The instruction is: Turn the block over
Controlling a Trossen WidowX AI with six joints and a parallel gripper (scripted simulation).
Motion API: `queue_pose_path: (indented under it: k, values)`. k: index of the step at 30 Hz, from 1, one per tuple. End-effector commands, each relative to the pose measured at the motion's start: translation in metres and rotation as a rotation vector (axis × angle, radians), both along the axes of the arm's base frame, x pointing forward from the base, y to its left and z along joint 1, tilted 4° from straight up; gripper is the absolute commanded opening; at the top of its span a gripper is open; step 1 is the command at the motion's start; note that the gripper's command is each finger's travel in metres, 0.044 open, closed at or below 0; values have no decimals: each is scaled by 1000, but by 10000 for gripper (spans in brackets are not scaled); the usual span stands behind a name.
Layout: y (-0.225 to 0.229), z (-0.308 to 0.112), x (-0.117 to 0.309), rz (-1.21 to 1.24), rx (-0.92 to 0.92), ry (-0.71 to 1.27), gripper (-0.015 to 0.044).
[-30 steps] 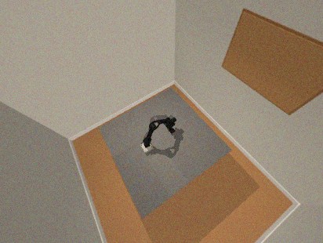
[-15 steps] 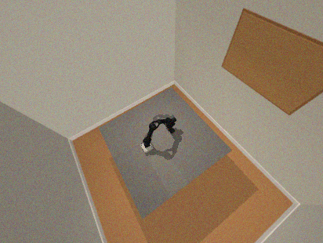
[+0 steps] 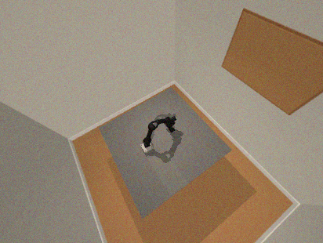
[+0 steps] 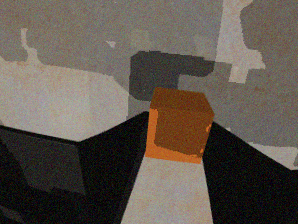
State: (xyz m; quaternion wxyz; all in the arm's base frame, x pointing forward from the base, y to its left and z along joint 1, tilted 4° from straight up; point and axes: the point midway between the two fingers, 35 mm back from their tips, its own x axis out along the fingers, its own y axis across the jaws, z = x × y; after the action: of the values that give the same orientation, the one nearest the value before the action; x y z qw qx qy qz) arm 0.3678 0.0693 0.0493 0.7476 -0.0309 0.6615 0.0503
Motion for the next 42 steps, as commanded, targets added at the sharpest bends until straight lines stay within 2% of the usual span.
queue_pose_path:
  k: [1, 28, 42]
  values:
    - [0, 1, 0, 0, 6, -55, 0]
    - [0, -5, -5, -10, 56, -464, 0]
    - [2, -19, 3, -11, 68, -580, 0]
